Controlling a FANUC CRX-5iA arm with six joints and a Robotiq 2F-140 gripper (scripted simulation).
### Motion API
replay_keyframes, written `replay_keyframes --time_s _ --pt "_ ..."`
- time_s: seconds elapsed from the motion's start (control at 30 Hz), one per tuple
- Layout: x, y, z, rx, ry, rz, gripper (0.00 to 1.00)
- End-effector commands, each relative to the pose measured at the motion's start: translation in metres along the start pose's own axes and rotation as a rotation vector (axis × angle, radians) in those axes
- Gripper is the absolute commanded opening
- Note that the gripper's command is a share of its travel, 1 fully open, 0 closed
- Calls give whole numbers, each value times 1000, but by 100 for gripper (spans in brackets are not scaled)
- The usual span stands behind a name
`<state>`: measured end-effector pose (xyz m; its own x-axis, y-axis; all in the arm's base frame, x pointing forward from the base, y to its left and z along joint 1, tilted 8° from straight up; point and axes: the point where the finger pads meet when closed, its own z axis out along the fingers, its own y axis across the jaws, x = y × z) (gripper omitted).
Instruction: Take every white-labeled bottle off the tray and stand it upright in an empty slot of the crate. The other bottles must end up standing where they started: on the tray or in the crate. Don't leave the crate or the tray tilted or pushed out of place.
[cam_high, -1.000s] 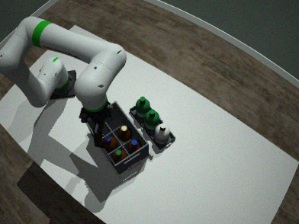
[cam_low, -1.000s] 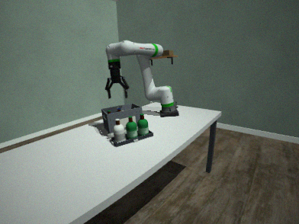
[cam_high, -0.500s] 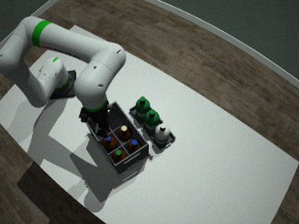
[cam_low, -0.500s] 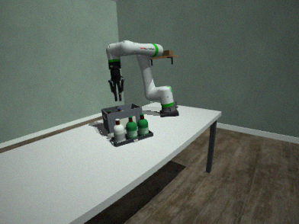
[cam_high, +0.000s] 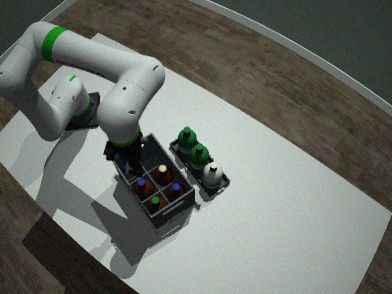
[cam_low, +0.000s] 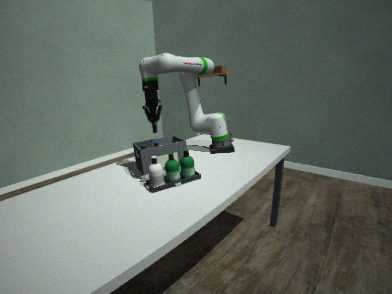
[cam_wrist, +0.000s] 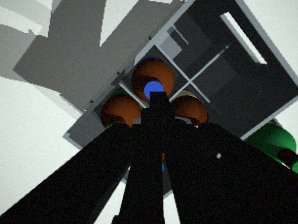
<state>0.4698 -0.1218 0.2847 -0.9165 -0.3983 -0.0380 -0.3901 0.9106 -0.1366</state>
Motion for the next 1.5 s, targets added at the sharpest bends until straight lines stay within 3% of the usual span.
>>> replay_keyframes --time_s 0.0,0.2,0.3,0.37,0.43,0.47,0.87,1.13,1.17,1.47 --pt "0 0 -1 1 -1 0 10" --pt "-6 1 -2 1 -1 0 10" --pt "-49 9 -7 0 -1 0 10" --pt "-67 14 -8 0 -1 0 10" --pt "-67 14 -8 0 -1 0 10" --pt "-95 23 -10 0 -1 0 10" --pt "-198 73 -7 1 -1 1 10" --pt "-244 107 0 1 -1 2 10" --pt "-244 107 0 1 -1 2 44" --pt "-244 107 0 1 -1 2 44"
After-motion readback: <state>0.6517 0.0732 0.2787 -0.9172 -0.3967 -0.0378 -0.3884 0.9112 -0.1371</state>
